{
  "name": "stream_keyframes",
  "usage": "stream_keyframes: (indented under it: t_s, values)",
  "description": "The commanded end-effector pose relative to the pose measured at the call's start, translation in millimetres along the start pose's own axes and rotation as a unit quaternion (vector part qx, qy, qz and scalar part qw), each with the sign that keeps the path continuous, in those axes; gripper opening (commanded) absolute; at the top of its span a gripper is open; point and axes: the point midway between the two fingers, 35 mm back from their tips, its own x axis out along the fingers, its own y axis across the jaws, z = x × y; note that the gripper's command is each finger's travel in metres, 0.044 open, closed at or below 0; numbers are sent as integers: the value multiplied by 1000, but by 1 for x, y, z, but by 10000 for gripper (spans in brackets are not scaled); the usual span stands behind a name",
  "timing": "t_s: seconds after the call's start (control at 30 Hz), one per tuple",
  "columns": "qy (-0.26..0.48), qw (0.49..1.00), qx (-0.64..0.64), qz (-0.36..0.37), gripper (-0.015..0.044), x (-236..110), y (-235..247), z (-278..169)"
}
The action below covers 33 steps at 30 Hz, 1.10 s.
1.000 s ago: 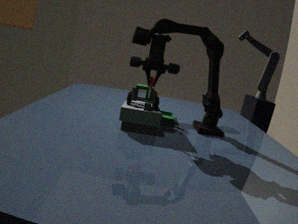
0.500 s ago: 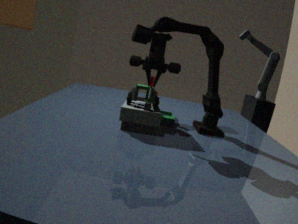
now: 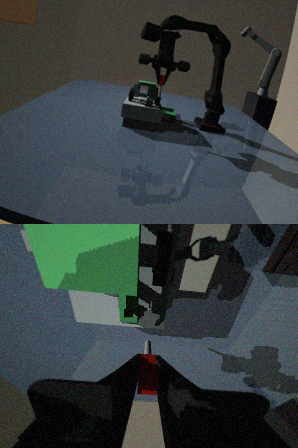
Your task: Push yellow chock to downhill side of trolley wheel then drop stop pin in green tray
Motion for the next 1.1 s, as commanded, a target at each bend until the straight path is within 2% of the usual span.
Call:
stream_keyframes:
  t_s: [0.0, 0.43, 0.6, 1.07]
  values:
    - [3, 1000, 0, 2, 0, 0, -15, -1]
    - [3, 1000, 0, 0, 0, 1, -55, -4]
    - [3, 1000, 0, 0, 0, 1, -56, -3]
    - [0, 1000, 1, 0, 0, -4, -53, 49]
